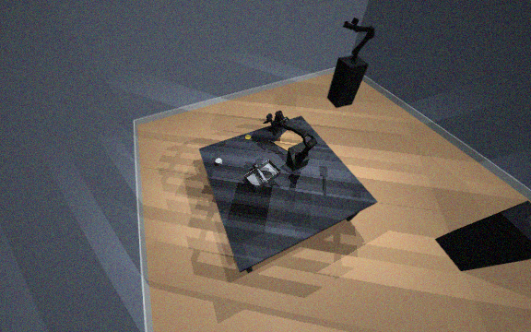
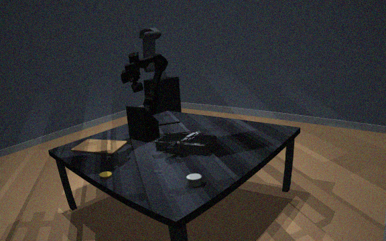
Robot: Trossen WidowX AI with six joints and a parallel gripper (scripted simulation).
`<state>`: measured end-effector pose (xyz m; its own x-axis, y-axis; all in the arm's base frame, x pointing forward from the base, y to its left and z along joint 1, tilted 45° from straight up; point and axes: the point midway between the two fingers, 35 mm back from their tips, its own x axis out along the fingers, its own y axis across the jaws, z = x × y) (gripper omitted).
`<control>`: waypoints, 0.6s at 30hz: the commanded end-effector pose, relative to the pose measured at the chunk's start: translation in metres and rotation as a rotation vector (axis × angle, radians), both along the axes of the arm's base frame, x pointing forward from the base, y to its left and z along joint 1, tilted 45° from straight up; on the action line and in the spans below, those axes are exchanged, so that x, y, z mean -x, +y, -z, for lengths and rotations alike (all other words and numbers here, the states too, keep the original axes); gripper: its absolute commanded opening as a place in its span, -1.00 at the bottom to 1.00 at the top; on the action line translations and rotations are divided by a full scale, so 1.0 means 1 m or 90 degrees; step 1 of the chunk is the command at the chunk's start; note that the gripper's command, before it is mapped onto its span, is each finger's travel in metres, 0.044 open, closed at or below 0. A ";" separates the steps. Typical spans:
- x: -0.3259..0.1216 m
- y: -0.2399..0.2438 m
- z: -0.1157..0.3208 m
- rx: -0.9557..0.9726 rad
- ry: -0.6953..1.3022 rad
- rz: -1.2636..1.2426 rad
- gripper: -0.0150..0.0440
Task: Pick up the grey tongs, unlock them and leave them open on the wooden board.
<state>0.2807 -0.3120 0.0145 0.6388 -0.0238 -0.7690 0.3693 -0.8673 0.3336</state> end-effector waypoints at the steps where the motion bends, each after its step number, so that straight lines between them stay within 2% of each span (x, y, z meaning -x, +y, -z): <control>1: -0.024 0.034 0.014 -0.005 -0.009 -0.079 0.39; 10: -0.083 0.176 0.058 -0.040 -0.052 -0.374 0.39; 18: -0.080 0.315 0.090 -0.092 -0.094 -0.635 0.39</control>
<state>0.3699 -0.0362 -0.0664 0.4707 0.5866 -0.6591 0.8823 -0.3173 0.3477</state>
